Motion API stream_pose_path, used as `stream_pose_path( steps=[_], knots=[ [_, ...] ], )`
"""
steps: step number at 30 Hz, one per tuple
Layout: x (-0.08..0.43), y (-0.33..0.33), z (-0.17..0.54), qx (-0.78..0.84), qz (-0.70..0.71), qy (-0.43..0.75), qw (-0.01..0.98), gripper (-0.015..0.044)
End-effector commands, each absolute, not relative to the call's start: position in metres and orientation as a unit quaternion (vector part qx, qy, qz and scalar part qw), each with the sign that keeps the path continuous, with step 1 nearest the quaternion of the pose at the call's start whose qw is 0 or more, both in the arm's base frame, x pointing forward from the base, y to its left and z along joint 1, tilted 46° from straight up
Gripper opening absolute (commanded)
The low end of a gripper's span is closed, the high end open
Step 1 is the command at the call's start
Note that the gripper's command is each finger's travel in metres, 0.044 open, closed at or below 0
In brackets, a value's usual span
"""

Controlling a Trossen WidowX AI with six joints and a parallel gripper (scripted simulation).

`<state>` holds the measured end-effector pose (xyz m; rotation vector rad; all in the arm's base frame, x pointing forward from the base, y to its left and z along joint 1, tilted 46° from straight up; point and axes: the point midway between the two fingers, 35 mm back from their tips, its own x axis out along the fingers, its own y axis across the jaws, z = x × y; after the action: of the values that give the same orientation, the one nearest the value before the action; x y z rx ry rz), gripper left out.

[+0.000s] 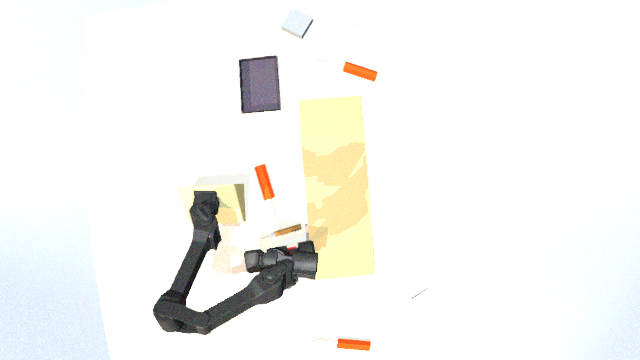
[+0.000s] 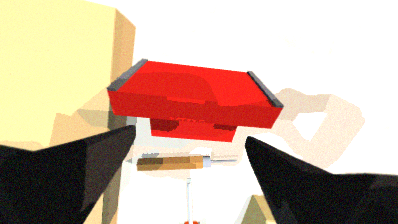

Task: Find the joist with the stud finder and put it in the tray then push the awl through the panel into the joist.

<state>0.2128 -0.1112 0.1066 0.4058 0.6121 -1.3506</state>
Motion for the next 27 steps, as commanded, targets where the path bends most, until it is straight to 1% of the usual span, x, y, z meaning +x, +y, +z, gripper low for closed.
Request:
stream_pose_path(
  steps=[1, 22, 27],
  knots=[
    [0.213, -0.115, 0.101, 0.182, -0.61, 0.281, 0.718, 0.044],
    [0.214, -0.138, 0.081, 0.179, -0.61, 0.278, 0.72, 0.044],
    [0.214, -0.138, 0.081, 0.179, -0.61, 0.278, 0.72, 0.0407]
  ],
)
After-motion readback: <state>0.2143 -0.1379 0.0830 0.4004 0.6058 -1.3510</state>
